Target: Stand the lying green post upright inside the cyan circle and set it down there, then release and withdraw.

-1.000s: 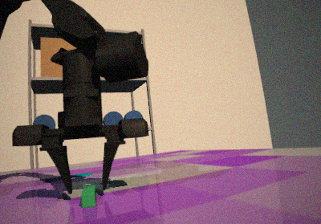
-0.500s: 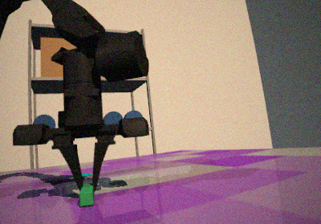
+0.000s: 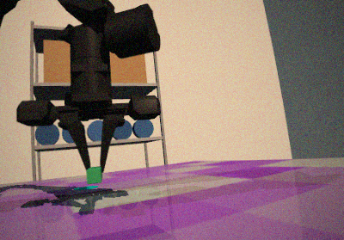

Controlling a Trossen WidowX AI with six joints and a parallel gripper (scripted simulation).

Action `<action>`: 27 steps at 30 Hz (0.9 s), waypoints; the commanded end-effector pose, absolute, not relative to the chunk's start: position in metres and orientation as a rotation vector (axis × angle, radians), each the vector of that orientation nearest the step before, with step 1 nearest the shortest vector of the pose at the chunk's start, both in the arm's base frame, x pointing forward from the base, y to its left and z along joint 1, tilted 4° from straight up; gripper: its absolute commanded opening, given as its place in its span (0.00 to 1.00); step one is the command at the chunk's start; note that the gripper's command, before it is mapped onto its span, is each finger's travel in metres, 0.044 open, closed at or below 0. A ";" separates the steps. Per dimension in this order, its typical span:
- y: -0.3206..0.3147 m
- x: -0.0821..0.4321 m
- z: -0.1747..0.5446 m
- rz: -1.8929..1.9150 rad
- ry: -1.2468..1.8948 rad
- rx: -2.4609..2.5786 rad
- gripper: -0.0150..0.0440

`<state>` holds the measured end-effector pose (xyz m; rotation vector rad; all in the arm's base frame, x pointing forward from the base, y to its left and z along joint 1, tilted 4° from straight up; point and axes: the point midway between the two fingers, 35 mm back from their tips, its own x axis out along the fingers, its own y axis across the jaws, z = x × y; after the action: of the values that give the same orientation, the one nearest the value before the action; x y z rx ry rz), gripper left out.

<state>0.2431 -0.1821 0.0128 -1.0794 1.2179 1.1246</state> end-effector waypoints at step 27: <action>-0.170 0.246 0.087 1.110 1.216 -1.083 0.29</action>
<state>0.2408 -0.1778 0.0829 -1.0794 1.2176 1.1171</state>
